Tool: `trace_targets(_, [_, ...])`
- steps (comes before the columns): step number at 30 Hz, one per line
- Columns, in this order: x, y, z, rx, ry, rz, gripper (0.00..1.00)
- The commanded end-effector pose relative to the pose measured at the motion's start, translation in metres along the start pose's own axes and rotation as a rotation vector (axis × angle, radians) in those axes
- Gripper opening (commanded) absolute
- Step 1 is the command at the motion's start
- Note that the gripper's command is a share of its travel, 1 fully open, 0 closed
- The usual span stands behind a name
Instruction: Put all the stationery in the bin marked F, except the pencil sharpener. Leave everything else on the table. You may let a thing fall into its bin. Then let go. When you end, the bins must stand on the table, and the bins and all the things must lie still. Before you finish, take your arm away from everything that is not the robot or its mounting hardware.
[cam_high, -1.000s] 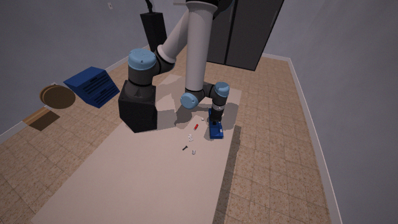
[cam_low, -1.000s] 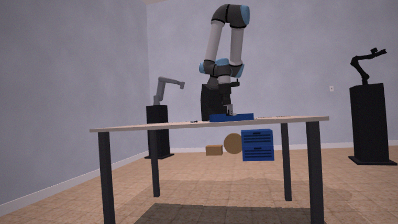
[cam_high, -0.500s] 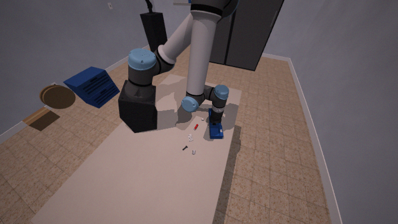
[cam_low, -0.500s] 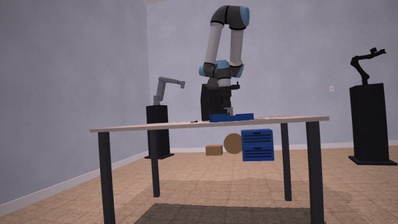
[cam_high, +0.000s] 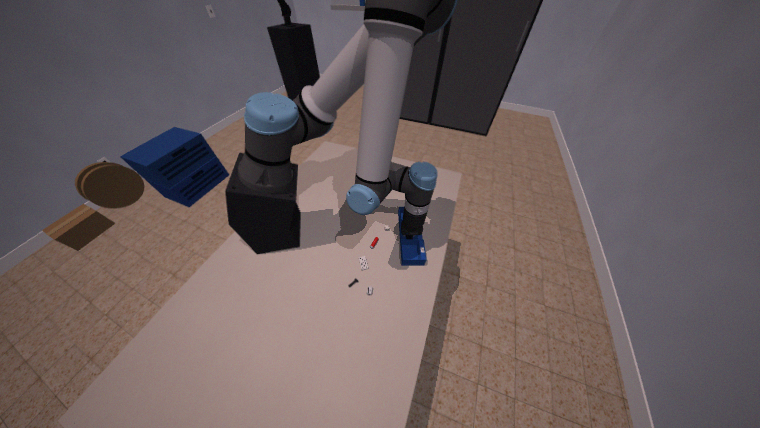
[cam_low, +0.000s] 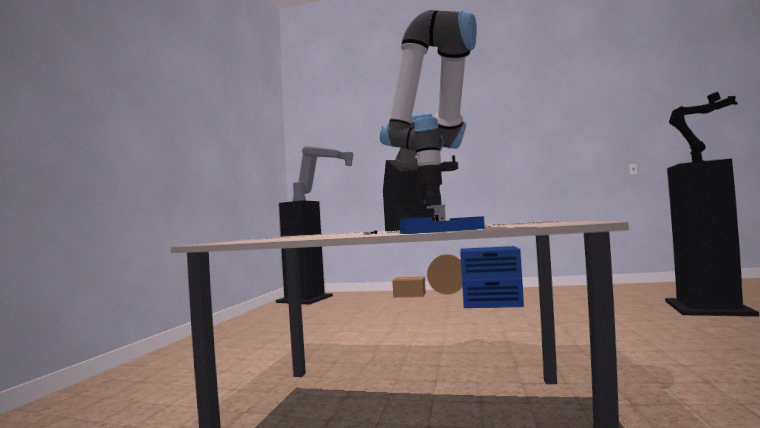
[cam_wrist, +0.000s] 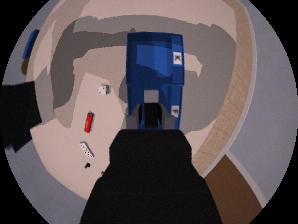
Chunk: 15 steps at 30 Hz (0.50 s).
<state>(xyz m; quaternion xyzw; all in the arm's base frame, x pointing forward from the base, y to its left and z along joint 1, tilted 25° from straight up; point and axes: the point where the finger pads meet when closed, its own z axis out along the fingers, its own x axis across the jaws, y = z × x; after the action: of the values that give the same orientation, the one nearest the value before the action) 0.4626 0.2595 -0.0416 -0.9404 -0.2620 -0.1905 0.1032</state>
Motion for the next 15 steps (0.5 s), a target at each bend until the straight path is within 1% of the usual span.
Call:
trace_targets(1, [0.0007,-0.0001,0.0000,-0.001,0.001,-0.001,0.62])
trace_targets(11, [0.0007,-0.0001,0.0000,-0.001,0.001,-0.001,0.62])
trace_targets(15, [-0.0006,0.0000,-0.0059,-0.001,0.000,0.000,0.62])
